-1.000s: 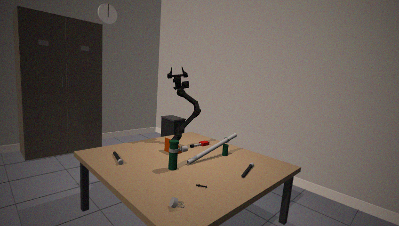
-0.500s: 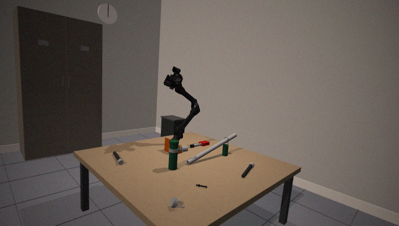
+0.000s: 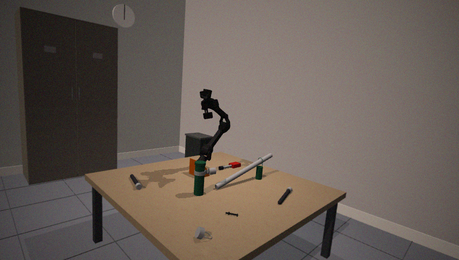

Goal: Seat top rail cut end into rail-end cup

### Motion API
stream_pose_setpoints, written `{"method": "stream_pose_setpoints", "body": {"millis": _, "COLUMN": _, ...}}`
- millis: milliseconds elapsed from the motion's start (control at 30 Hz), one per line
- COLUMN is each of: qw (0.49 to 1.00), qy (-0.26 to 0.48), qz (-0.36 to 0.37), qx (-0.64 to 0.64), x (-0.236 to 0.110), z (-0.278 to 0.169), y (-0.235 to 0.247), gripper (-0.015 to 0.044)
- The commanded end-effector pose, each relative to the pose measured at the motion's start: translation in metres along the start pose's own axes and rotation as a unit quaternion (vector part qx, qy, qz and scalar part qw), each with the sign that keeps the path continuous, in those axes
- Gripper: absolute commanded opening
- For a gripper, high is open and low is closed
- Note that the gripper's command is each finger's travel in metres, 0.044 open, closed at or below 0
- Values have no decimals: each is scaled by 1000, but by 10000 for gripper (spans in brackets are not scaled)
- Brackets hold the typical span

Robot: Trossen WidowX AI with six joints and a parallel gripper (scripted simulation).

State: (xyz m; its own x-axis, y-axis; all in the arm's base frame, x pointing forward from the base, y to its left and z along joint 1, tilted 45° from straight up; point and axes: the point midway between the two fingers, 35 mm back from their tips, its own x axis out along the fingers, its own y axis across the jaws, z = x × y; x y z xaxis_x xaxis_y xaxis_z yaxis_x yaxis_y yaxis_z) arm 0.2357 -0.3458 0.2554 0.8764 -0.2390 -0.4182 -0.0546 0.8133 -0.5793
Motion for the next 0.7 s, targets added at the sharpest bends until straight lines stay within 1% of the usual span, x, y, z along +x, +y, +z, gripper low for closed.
{"method": "stream_pose_setpoints", "body": {"millis": 0, "qw": 988, "qy": -13, "qz": 118, "qx": 96, "x": 33, "z": 20, "y": 62, "gripper": 440}}
{"method": "stream_pose_setpoints", "body": {"millis": 100, "qw": 966, "qy": -8, "qz": 204, "qx": 161, "x": 47, "z": 37, "y": 108, "gripper": 440}}
{"method": "stream_pose_setpoints", "body": {"millis": 233, "qw": 914, "qy": 22, "qz": 323, "qx": 244, "x": 54, "z": 62, "y": 174, "gripper": 440}}
{"method": "stream_pose_setpoints", "body": {"millis": 333, "qw": 862, "qy": 60, "qz": 406, "qx": 296, "x": 49, "z": 80, "y": 222, "gripper": 440}}
{"method": "stream_pose_setpoints", "body": {"millis": 467, "qw": 778, "qy": 131, "qz": 503, "qx": 352, "x": 30, "z": 103, "y": 279, "gripper": 440}}
{"method": "stream_pose_setpoints", "body": {"millis": 533, "qw": 748, "qy": 159, "qz": 530, "qx": 366, "x": 21, "z": 110, "y": 296, "gripper": 440}}
{"method": "stream_pose_setpoints", "body": {"millis": 667, "qw": 744, "qy": 162, "qz": 533, "qx": 368, "x": 20, "z": 110, "y": 298, "gripper": 440}}
